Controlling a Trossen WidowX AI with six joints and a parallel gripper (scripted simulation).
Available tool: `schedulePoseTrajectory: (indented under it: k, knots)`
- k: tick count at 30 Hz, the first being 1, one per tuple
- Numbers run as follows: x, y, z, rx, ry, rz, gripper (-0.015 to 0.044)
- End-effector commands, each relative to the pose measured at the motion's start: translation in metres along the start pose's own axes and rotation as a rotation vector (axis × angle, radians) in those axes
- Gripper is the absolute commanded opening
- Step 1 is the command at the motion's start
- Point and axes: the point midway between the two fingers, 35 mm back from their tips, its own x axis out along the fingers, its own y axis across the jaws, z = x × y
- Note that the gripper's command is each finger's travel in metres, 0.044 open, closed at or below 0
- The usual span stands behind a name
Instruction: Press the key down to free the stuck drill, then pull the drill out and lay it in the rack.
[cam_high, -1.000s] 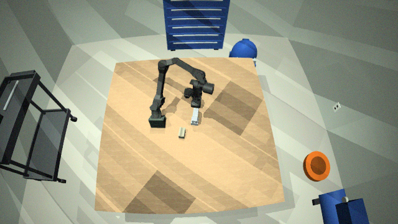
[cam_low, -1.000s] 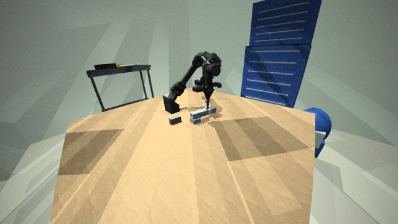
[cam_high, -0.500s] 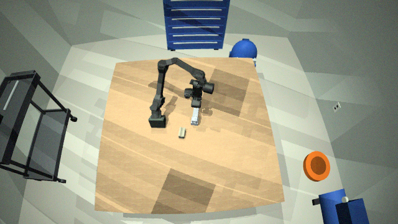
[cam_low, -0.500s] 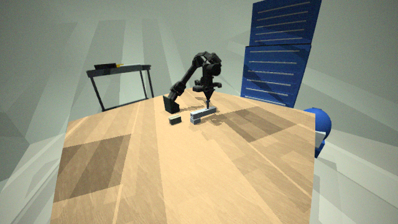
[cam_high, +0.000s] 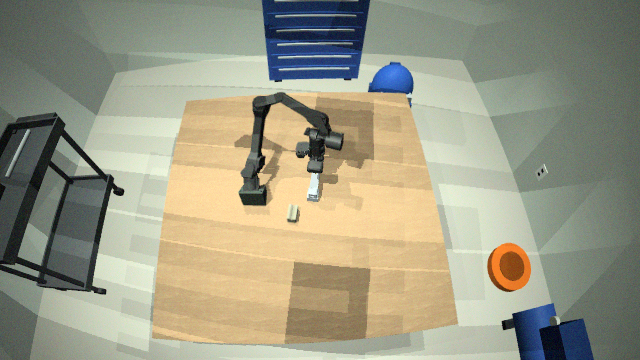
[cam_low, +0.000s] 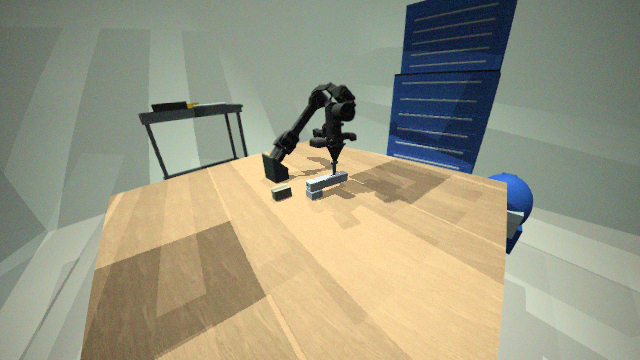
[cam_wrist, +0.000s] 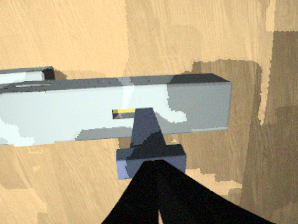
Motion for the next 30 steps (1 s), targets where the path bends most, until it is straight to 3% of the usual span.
schedulePoseTrajectory:
  k: [1, 30]
  knots:
    - [0.0142, -0.0012, 0.0080, 0.011, -0.047, -0.007, 0.0000]
    - [0.0235, -0.0017, 0.0091, 0.010, -0.047, -0.007, 0.0000]
